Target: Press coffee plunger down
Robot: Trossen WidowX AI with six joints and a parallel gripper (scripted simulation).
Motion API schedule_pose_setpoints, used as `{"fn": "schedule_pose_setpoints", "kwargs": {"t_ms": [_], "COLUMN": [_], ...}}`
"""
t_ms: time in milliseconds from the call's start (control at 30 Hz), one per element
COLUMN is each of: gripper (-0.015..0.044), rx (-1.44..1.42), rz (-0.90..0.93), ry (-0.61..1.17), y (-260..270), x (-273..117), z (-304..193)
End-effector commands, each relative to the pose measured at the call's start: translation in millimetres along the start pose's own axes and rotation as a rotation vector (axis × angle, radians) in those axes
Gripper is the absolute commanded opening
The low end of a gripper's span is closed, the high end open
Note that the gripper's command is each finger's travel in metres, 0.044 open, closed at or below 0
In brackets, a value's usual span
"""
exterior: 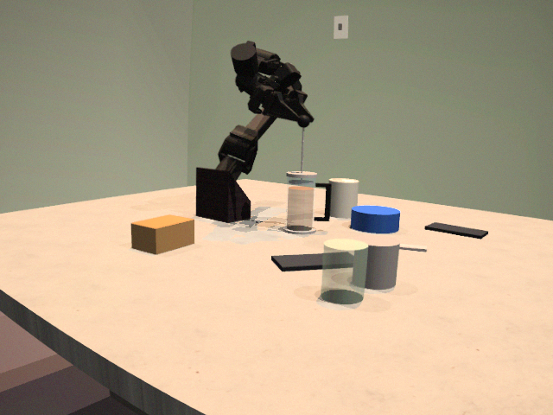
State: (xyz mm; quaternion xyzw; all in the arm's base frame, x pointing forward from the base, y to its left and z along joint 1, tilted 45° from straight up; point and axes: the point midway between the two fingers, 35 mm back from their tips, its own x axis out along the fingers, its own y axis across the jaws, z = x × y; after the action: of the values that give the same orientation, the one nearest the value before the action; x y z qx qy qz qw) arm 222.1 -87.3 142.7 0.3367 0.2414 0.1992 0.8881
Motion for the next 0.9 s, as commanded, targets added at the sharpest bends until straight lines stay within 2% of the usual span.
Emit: {"fn": "schedule_pose_setpoints", "kwargs": {"t_ms": [0, 100, 167, 867], "gripper": [0.0204, 0.0125, 0.0113, 0.0113], "rx": [0.006, 0.006, 0.006, 0.005], "rz": [0.003, 0.003, 0.003, -0.001], "ry": [-0.002, -0.002, -0.002, 0.006], "y": [0, 0, 0, -2], "x": [1, 1, 1, 10], "z": [-1, -1, -1, -14]}}
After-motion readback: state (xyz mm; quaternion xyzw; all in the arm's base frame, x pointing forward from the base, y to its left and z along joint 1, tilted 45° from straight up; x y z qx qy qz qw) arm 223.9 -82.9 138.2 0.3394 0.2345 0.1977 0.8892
